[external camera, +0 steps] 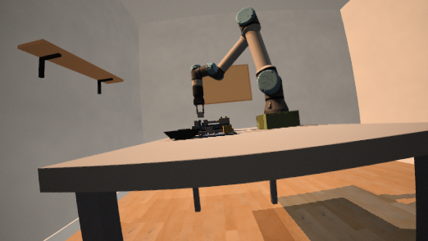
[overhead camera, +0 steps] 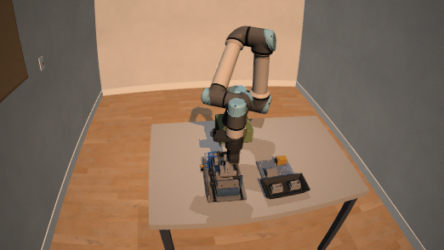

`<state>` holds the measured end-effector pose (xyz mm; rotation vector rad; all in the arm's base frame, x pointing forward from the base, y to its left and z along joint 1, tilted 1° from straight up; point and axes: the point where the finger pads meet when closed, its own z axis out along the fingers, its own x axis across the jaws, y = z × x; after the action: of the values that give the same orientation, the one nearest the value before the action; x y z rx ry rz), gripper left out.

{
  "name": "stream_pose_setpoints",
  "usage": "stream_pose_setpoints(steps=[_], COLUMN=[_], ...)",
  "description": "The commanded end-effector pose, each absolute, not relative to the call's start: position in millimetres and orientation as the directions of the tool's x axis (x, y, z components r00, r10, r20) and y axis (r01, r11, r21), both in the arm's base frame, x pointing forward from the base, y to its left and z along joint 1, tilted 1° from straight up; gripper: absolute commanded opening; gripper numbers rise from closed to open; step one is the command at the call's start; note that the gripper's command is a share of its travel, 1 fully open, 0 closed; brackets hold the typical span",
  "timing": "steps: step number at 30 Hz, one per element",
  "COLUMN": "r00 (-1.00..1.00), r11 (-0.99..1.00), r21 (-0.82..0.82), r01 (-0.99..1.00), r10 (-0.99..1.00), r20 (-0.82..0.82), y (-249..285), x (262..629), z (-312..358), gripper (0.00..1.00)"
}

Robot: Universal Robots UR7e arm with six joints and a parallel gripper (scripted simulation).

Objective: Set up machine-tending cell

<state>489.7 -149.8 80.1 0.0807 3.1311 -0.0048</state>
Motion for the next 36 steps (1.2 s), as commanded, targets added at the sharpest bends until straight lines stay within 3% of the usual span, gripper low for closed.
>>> stream_pose_setpoints(steps=[1, 36], r00=[-0.999, -0.999], r11=[0.999, 0.999], r21=[-0.001, -0.002], r01=[0.051, 0.051], r10=[0.051, 0.051], r20=[-0.007, -0.009], y=[-148, -148], x=[489, 490], z=[74, 61], gripper=[0.0, 0.0])
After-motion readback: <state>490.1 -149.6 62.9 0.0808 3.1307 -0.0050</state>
